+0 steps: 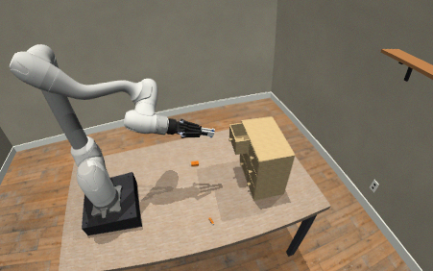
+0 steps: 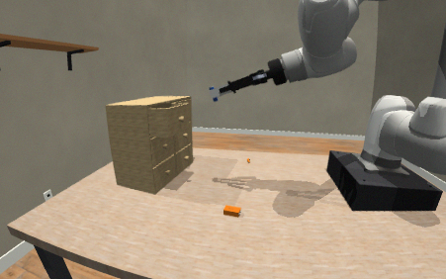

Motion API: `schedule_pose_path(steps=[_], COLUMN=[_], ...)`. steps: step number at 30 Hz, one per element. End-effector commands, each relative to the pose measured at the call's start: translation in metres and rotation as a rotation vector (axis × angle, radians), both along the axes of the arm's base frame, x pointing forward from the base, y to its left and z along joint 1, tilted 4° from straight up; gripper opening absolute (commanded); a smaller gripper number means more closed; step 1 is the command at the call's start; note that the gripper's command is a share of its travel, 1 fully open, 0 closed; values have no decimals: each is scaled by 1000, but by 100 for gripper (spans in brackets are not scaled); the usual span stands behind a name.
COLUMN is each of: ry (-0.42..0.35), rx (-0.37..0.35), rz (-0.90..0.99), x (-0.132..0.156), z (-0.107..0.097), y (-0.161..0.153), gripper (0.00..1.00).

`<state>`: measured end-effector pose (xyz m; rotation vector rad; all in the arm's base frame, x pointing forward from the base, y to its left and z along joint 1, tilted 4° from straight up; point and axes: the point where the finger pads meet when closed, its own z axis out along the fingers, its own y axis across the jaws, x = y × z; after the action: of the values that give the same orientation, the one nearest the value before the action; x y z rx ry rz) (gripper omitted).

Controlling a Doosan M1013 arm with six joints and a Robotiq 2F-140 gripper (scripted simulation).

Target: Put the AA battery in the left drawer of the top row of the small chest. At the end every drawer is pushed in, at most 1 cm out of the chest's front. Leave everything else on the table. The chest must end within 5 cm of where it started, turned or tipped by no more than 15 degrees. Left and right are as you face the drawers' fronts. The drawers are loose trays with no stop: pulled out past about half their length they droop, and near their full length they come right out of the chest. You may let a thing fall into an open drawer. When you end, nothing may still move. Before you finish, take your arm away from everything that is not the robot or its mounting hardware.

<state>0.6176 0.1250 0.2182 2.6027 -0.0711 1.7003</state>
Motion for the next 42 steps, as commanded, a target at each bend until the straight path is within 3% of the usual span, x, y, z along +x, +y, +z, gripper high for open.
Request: schedule_pose_path(steps=[1, 31, 42], ry=[0, 0, 0], rx=[0, 0, 0], rz=[0, 0, 0], x=[9, 115, 138], z=[-1, -7, -9], y=[0, -6, -8], gripper=[6, 6, 6])
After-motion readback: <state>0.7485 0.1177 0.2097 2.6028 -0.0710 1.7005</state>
